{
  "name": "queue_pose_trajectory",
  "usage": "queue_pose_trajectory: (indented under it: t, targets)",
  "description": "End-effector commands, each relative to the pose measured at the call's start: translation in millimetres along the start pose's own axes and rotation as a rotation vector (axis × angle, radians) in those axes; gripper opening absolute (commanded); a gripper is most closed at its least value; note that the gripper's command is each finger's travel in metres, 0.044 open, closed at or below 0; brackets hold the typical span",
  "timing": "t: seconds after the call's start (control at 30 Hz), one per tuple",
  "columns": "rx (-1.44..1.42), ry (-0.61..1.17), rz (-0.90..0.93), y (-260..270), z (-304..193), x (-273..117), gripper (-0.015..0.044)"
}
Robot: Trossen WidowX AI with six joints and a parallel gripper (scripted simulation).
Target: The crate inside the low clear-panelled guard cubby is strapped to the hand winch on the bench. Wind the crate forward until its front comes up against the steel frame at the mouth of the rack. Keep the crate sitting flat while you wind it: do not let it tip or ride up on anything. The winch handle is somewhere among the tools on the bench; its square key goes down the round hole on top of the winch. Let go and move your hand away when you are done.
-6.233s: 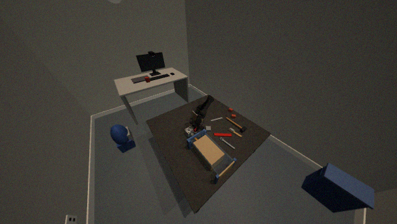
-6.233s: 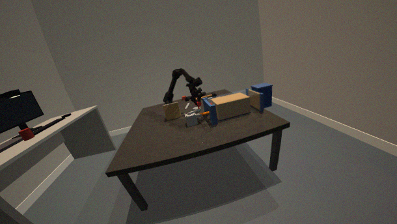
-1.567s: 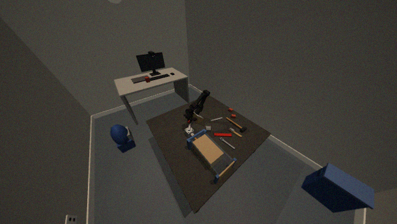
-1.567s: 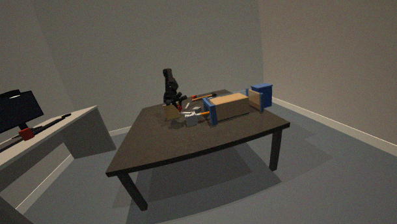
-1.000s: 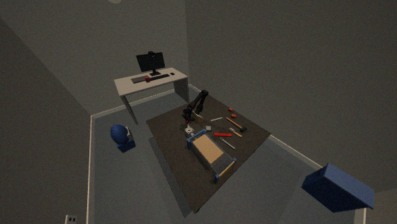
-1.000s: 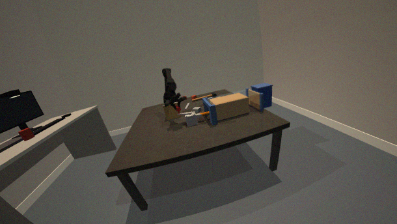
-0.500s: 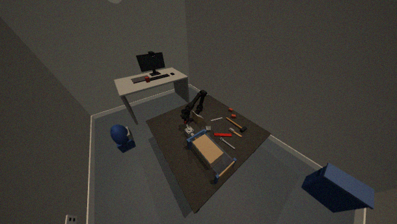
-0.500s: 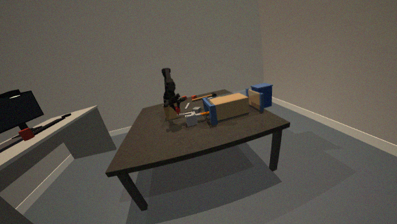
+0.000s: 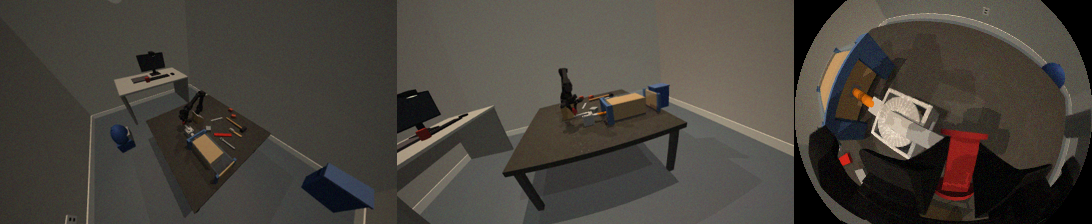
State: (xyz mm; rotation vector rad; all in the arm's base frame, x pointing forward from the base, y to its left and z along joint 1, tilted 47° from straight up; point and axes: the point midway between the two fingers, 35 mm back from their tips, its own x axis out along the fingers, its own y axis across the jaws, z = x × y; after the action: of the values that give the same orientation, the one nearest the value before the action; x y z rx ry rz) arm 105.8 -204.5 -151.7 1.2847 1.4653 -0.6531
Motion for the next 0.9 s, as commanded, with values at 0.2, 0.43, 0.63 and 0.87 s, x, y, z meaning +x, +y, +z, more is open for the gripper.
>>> queue_pose_trajectory:
  t: [0.2,0.43,0.63,0.87]
  targets:
    - [-0.013,-0.012,-0.004,0,33,15,0.0]
    - [-0.013,-0.013,-0.004,2,43,20,0.0]
    - [-0.013,-0.014,-0.004,5,51,23,0.0]
    - [-0.014,-0.014,-0.003,9,59,26,0.0]
